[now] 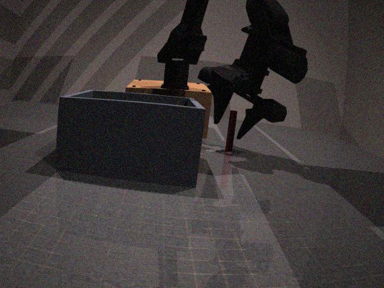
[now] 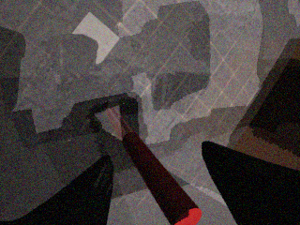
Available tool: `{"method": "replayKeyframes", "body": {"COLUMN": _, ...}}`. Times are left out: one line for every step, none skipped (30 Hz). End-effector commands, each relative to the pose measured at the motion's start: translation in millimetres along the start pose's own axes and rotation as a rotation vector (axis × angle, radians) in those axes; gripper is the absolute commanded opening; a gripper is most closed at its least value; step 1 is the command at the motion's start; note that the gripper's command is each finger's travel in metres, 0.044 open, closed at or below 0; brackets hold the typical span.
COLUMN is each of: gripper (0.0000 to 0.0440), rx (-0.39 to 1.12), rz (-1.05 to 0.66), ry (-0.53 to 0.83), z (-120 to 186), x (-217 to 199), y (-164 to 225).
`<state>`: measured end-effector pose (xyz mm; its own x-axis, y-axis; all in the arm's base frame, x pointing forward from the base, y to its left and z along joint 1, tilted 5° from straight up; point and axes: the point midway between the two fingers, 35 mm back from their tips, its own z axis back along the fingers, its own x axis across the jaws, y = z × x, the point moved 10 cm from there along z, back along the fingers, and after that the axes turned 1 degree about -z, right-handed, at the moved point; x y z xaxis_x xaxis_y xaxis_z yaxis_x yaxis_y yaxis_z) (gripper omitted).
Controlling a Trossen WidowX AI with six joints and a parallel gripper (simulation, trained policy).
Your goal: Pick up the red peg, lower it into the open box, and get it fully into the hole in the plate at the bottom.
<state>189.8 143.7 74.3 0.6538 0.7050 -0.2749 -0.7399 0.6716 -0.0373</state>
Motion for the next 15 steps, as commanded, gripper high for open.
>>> {"method": "replayKeyframes", "body": {"gripper": 0.0191, "rx": 0.003, "rz": -0.006, "ry": 0.026, "z": -11.0, "x": -1.2, "y": 0.8}}
{"method": "replayKeyframes", "body": {"gripper": 0.0165, "rx": 0.004, "rz": -0.005, "ry": 0.033, "z": -13.9, "x": -1.5, "y": 1.1}}
{"method": "replayKeyframes", "body": {"gripper": 0.0139, "rx": 0.005, "rz": -0.004, "ry": 0.039, "z": -16.7, "x": -1.7, "y": 1.3}}
{"method": "replayKeyframes", "body": {"gripper": 0.0113, "rx": 0.006, "rz": -0.002, "ry": 0.046, "z": -19.4, "x": -1.9, "y": 1.6}}
{"method": "replayKeyframes", "body": {"gripper": 0.0087, "rx": 0.007, "rz": 0.001, "ry": 0.053, "z": -21.8, "x": -2.3, "y": 1.9}}
{"method": "replayKeyframes", "body": {"gripper": 0.0061, "rx": 0.008, "rz": 0.004, "ry": 0.061, "z": -24.0, "x": -2.7, "y": 2.2}}
{"method": "replayKeyframes", "body": {"gripper": 0.0036, "rx": 0.01, "rz": 0.007, "ry": 0.069, "z": -25.9, "x": -3.3, "y": 2.6}}
{"method": "replayKeyframes", "body": {"gripper": 0.0015, "rx": 0.011, "rz": 0.011, "ry": 0.078, "z": -27.5, "x": -4.0, "y": 3.1}}
{"method": "replayKeyframes", "body": {"gripper": 0.0, "rx": 0.013, "rz": 0.015, "ry": 0.086, "z": -28.5, "x": -4.6, "y": 3.8}}
{"method": "replayKeyframes", "body": {"gripper": 0.0, "rx": 0.003, "rz": 0.015, "ry": 0.082, "z": -26.1, "x": -4.1, "y": 3.4}}
{"method": "replayKeyframes", "body": {"gripper": 0.0, "rx": -0.006, "rz": 0.016, "ry": 0.081, "z": -23.7, "x": -4.1, "y": 3.1}}
{"method": "replayKeyframes", "body": {"gripper": 0.0, "rx": -0.013, "rz": 0.016, "ry": 0.08, "z": -21.2, "x": -4.2, "y": 2.7}}
{"method": "replayKeyframes", "body": {"gripper": 0.0, "rx": -0.019, "rz": 0.017, "ry": 0.08, "z": -18.4, "x": -4.3, "y": 2.4}}
{"method": "replayKeyframes", "body": {"gripper": 0.0, "rx": -0.024, "rz": 0.018, "ry": 0.077, "z": -15.4, "x": -4.2, "y": 2.1}}
{"method": "replayKeyframes", "body": {"gripper": 0.0, "rx": -0.029, "rz": 0.018, "ry": 0.074, "z": -12.0, "x": -3.9, "y": 1.7}}
